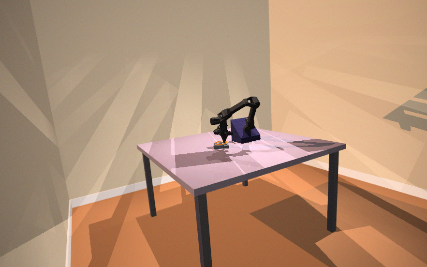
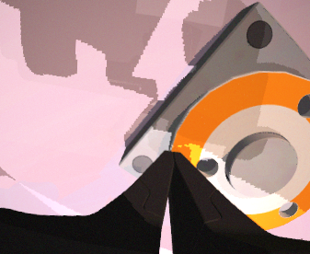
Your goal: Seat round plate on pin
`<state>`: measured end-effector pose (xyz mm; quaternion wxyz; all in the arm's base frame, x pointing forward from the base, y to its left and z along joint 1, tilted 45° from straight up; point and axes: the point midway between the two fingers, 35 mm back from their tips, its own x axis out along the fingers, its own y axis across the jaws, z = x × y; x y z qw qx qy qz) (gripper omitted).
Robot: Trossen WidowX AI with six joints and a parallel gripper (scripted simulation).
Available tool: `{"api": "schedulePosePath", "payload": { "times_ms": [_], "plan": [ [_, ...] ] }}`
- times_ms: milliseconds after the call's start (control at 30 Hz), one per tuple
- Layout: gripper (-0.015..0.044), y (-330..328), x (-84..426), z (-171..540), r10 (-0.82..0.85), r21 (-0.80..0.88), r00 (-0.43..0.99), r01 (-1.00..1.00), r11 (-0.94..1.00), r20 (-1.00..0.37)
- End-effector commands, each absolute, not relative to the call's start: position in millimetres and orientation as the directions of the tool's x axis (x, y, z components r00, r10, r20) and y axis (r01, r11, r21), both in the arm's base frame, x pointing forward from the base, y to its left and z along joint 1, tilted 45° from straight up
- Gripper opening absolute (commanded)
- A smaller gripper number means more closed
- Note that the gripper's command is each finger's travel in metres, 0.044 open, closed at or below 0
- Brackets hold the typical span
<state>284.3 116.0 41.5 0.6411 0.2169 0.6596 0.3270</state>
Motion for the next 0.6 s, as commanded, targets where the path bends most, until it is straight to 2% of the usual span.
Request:
{"api": "schedulePosePath", "payload": {
  "times_ms": [0,567],
  "plan": [
    [0.0000,114.6,277.0,37.7,0.700,0.706,-0.098,-0.124,0.697,-0.708],
    [0.0000,113.5,272.2,37.3,0.700,0.706,-0.098,-0.124,0.697,-0.708]
  ]
}}
